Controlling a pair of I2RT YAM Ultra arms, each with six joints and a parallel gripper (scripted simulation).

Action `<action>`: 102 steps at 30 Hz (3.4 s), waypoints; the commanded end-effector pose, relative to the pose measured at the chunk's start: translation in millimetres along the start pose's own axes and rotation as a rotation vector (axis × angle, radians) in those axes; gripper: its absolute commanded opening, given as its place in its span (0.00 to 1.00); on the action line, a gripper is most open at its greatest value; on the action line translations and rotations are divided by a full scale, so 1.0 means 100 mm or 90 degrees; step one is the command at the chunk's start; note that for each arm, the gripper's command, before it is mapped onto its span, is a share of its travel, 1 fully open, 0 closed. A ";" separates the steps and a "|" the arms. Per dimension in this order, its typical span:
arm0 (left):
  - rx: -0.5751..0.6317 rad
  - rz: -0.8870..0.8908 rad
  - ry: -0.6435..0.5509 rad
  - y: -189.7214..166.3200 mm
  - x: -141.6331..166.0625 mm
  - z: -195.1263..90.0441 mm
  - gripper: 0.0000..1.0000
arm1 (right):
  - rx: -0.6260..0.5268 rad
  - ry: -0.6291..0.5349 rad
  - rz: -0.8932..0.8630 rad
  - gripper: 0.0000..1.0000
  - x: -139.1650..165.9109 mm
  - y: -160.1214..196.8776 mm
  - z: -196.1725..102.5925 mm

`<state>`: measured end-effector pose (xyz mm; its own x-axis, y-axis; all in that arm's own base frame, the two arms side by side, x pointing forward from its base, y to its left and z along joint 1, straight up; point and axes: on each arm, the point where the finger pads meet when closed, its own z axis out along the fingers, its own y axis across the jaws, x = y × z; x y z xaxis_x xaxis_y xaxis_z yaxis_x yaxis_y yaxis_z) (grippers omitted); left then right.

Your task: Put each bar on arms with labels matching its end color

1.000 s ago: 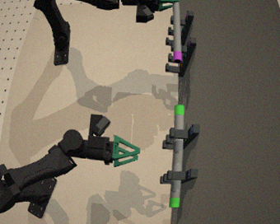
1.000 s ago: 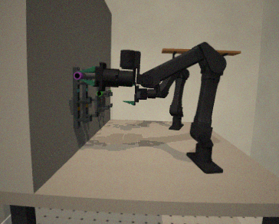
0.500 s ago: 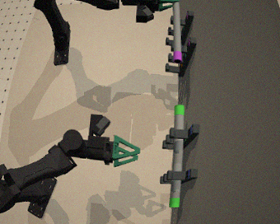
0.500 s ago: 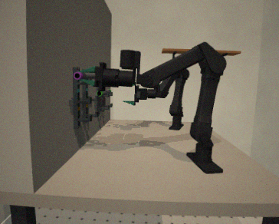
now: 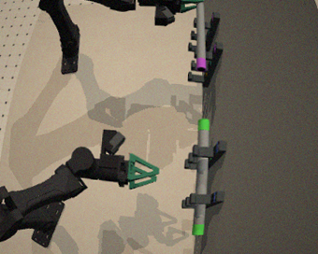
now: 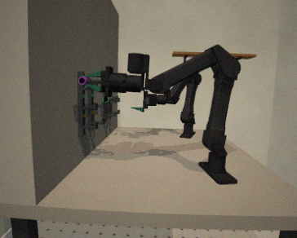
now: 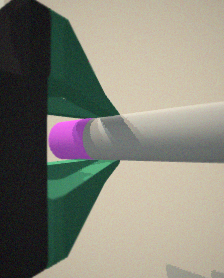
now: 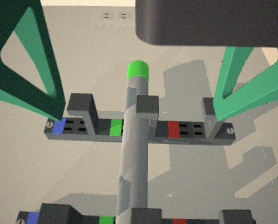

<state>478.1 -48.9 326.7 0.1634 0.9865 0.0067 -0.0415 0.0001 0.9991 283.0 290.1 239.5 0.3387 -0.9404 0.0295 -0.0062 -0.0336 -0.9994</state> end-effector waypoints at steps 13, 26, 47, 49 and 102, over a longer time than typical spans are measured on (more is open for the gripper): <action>0.006 -0.016 0.000 -0.08 0.01 0.00 0.00 | 0.012 0.001 0.019 1.00 0.05 -0.08 -0.01; 0.009 -0.017 0.000 -0.11 0.02 0.02 0.00 | 0.012 0.001 0.019 1.00 0.05 -0.08 -0.01; 0.027 -0.020 0.001 -0.25 0.02 0.04 0.00 | 0.012 0.001 0.019 1.00 0.05 -0.08 -0.01; 0.027 -0.020 0.001 -0.25 0.02 0.04 0.00 | 0.012 0.001 0.019 1.00 0.05 -0.08 -0.01; 0.029 -0.024 0.001 -0.34 0.02 0.04 0.00 | 0.012 0.001 0.019 1.00 0.05 -0.08 -0.01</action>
<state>482.0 -48.5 313.0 0.1609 0.9869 -0.0127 -0.0400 0.0194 0.9990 283.0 290.1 239.5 0.3387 -0.9404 0.0295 -0.0062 -0.0336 -0.9994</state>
